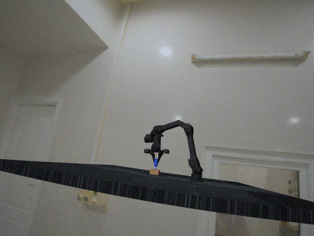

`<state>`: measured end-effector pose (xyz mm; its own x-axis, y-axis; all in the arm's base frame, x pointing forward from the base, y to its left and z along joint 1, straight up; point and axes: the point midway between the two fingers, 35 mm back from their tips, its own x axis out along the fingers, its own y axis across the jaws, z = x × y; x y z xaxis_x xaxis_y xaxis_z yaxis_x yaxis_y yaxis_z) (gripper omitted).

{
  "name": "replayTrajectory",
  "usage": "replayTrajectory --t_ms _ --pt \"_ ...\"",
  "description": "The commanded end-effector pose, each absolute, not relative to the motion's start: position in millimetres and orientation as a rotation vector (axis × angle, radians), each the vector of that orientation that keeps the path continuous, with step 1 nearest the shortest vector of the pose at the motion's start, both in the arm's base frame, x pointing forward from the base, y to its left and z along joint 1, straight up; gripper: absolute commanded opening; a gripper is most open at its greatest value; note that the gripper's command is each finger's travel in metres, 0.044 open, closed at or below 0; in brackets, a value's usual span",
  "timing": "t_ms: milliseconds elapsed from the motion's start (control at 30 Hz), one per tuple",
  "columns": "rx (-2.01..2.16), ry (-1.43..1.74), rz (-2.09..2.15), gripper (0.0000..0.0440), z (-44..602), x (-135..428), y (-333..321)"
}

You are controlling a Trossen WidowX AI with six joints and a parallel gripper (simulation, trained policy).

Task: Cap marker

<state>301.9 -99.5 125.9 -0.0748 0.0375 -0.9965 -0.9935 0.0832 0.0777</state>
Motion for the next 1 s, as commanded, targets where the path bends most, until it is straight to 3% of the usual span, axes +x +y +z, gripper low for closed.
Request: replayTrajectory --t_ms 0,600,633,967 --pt "-1.065 1.275 1.268 0.0 112 296 -96" --pt "-1.08 1.266 1.294 0.0012 102 295 -95" --pt "-1.079 1.267 1.296 0.0039 101 295 -95" --pt "-1.117 1.26 1.321 0.0052 94 294 -99"
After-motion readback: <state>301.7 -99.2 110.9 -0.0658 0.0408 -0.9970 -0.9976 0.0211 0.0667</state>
